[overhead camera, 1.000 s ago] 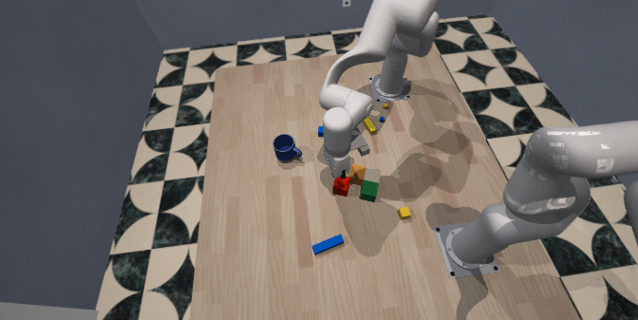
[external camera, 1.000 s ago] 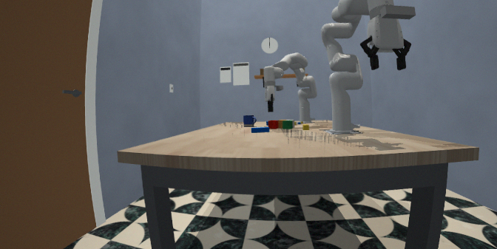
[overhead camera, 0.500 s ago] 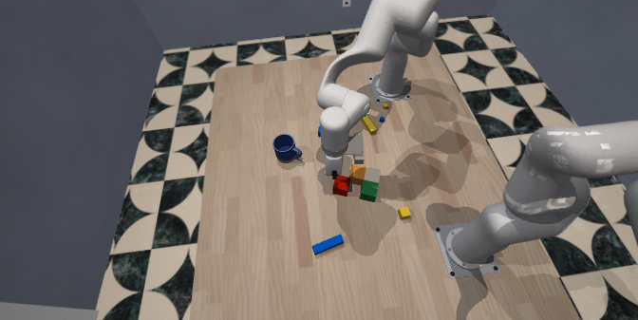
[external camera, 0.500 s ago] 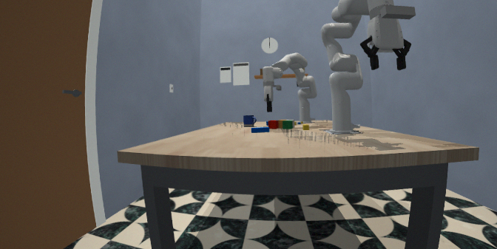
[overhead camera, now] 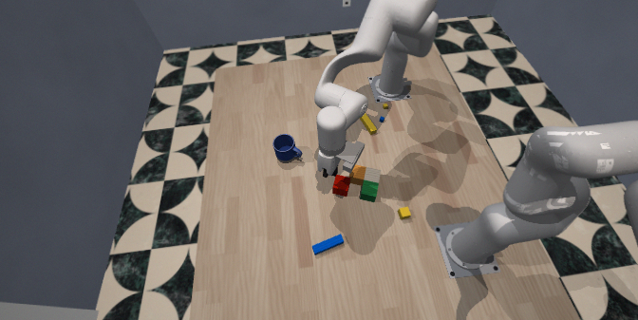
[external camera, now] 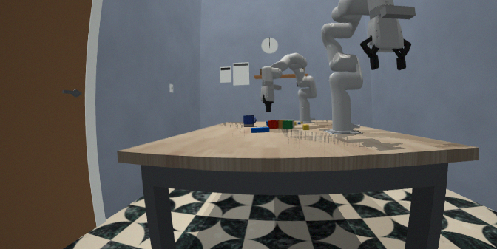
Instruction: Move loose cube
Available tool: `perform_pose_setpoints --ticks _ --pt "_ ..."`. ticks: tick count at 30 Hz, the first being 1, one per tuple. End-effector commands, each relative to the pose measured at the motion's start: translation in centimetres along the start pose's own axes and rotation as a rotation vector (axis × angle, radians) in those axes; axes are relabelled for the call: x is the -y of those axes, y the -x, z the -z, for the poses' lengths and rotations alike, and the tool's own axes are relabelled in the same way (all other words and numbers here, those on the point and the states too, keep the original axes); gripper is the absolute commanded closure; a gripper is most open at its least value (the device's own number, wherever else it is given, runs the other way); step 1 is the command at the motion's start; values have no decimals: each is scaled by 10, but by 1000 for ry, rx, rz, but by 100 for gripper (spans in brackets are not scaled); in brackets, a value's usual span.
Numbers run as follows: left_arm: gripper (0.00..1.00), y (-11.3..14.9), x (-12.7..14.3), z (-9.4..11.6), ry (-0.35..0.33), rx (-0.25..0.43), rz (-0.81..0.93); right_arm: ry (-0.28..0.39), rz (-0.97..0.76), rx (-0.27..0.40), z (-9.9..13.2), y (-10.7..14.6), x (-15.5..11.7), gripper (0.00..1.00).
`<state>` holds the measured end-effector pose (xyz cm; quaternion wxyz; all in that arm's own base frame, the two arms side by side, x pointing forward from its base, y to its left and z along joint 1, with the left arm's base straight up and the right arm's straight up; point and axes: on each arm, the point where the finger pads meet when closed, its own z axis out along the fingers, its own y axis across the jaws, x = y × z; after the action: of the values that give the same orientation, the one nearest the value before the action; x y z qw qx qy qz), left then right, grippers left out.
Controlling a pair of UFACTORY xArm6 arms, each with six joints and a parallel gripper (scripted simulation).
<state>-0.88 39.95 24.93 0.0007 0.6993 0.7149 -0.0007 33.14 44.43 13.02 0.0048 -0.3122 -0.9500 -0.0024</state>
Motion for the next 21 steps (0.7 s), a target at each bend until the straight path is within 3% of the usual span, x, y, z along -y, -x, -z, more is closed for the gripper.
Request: perform_pose_setpoints --ticks 1,21 --pt "0 0 0 1 0 -2 0 2 -191 10 1 3 -1 100" --pt "0 0 0 1 0 -2 0 4 -736 10 1 12 -3 100"
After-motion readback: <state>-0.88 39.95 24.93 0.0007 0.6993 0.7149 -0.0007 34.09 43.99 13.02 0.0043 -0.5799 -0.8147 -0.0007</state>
